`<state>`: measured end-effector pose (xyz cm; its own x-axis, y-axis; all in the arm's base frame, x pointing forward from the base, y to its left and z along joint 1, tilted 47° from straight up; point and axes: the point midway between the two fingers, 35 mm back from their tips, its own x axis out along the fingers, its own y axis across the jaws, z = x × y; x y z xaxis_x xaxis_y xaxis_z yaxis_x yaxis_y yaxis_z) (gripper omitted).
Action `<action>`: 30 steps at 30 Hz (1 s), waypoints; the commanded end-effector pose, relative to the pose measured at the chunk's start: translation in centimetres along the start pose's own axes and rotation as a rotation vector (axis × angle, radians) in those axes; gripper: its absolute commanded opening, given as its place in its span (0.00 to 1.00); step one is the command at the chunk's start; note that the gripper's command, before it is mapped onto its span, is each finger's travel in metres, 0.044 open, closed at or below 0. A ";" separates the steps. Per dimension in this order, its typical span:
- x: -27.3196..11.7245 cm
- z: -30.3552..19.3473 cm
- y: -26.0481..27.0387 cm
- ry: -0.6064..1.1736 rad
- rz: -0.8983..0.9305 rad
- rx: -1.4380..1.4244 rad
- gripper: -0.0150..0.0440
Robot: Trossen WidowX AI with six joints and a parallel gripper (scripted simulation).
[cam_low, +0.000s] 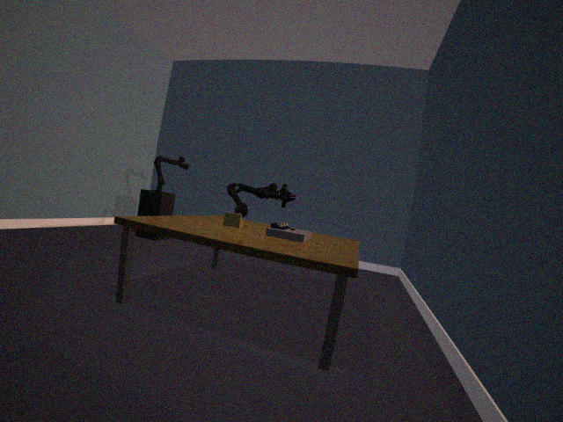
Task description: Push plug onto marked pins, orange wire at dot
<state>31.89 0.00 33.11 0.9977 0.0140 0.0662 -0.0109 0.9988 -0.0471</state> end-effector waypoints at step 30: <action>7.4 -10.7 -1.5 0.684 -0.033 0.565 0.45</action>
<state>39.44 -1.75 24.09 0.8532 0.1120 -0.5095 0.1277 0.9022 0.4121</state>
